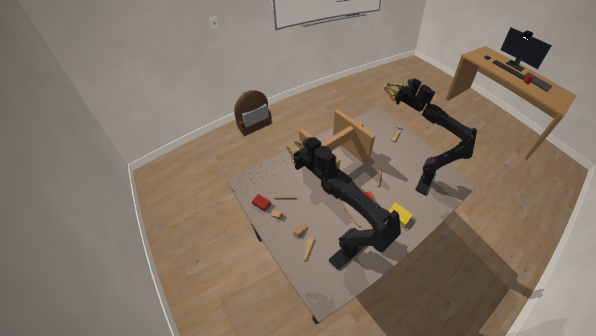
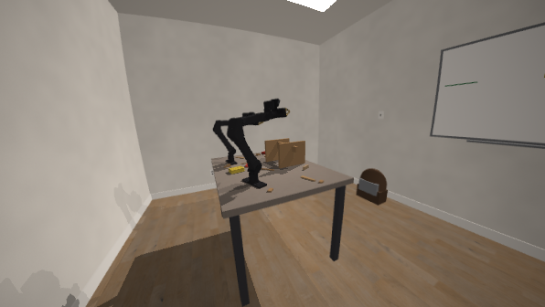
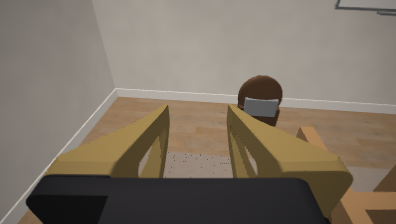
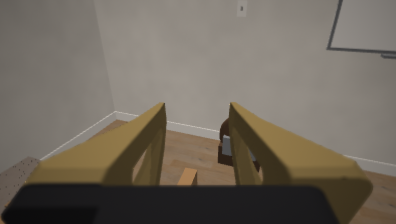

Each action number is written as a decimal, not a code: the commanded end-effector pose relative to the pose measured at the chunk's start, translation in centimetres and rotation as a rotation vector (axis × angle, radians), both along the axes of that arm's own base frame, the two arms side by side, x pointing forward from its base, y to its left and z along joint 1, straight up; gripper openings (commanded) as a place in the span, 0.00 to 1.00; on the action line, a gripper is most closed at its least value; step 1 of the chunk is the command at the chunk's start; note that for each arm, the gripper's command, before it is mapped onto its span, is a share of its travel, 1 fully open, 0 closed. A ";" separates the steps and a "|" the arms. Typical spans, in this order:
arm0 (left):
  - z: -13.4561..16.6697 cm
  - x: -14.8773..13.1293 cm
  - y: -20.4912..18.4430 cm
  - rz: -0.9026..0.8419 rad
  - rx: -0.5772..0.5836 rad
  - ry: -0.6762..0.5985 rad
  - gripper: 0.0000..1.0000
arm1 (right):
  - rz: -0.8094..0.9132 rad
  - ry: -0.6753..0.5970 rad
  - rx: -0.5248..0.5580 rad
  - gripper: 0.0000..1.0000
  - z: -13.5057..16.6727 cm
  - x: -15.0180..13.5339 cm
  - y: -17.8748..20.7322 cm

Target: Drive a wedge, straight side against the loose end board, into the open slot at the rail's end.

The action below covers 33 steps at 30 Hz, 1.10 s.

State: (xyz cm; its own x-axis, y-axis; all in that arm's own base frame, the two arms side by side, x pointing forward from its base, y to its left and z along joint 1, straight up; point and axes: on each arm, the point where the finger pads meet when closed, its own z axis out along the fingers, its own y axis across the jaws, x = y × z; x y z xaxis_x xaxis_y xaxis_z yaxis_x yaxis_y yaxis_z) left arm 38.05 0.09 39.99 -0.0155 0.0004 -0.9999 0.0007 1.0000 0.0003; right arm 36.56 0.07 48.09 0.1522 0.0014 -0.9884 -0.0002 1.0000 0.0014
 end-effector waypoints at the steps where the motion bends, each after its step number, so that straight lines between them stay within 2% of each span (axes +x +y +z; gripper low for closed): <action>1: 2.5 0.3 0.3 0.004 -0.006 -0.065 0.40 | 0.013 0.026 -0.007 0.39 -2.4 0.6 0.5; 2: 2.5 0.4 0.3 0.006 -0.006 -0.064 0.40 | 0.011 0.137 -0.009 0.39 -8.0 1.4 0.5; 6: 3.3 -0.3 0.3 0.006 -0.005 -0.085 0.40 | 0.011 0.115 -0.008 0.39 -7.1 0.9 0.5; 7: 2.7 -0.2 0.1 0.001 -0.005 -0.062 0.40 | -0.011 0.066 -0.006 0.39 -4.7 0.8 -0.3; 9: 2.7 0.1 0.4 0.008 -0.006 -0.054 0.40 | -0.012 0.045 -0.009 0.39 -3.7 0.4 -0.4; 10: 1.6 0.6 0.4 0.010 -0.006 -0.026 0.40 | -0.013 0.064 -0.008 0.39 -4.4 1.4 -0.4; 12: 2.8 -0.5 0.4 0.010 -0.005 -0.061 0.40 | -0.011 0.080 -0.006 0.39 -5.0 1.9 -0.4; 21: 2.4 0.1 0.1 0.003 -0.005 -0.042 0.40 | 0.001 0.044 -0.008 0.39 -3.2 0.9 0.1; 23: 2.4 0.1 0.1 0.003 -0.005 -0.042 0.40 | 0.001 0.044 -0.008 0.39 -3.2 0.9 0.1; 24: 2.5 -0.1 0.0 0.001 -0.004 -0.046 0.40 | -0.001 0.087 -0.005 0.39 -4.5 1.1 0.1; 27: 2.2 0.5 0.0 0.001 -0.005 -0.034 0.40 | 0.004 0.071 -0.009 0.39 -3.8 0.7 0.3; 33: 3.6 -0.8 -0.1 -0.001 -0.005 -0.073 0.42 | 0.005 0.064 -0.009 0.39 -3.5 0.5 0.3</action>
State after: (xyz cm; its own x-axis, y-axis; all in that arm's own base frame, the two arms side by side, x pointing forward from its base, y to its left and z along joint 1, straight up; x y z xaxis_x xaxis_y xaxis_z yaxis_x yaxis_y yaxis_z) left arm 38.13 0.12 41.22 0.0101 -0.0003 -0.9999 -0.0002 1.0000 -0.0003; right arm 38.19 0.09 40.84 0.0062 0.0000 -1.0000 0.0003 1.0000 0.0000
